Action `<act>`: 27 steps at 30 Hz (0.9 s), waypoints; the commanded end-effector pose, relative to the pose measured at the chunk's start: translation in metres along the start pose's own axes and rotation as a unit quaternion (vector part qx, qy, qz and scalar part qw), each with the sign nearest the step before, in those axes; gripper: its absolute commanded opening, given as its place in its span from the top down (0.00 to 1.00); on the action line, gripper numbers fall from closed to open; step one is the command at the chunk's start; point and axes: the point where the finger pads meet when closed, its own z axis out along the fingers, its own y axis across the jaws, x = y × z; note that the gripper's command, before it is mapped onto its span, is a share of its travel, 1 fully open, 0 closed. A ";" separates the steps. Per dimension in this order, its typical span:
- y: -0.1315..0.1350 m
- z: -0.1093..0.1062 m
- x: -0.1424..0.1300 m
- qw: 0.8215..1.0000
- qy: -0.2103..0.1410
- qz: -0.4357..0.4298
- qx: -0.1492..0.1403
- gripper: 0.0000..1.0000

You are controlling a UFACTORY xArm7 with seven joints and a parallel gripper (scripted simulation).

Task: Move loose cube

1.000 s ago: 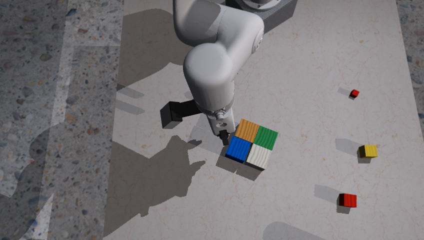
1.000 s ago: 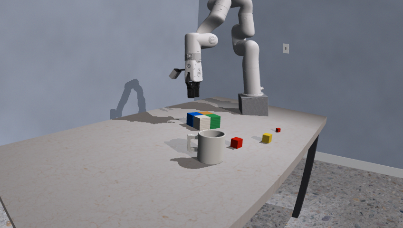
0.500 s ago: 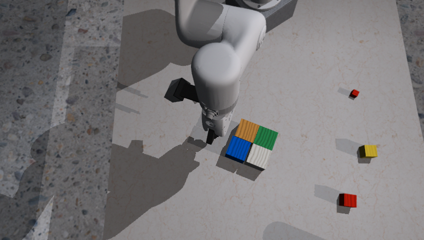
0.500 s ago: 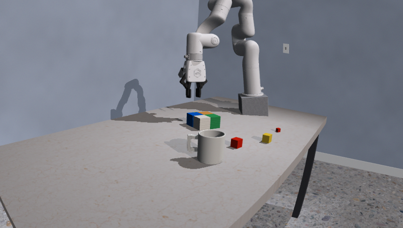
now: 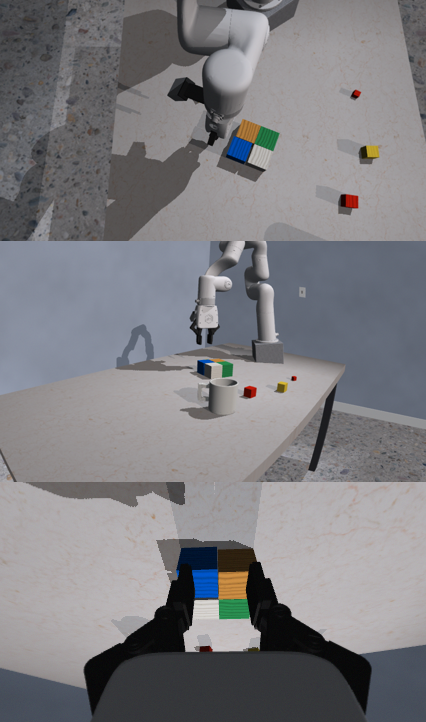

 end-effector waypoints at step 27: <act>-0.002 0.027 0.000 1.000 0.000 0.000 0.002 0.50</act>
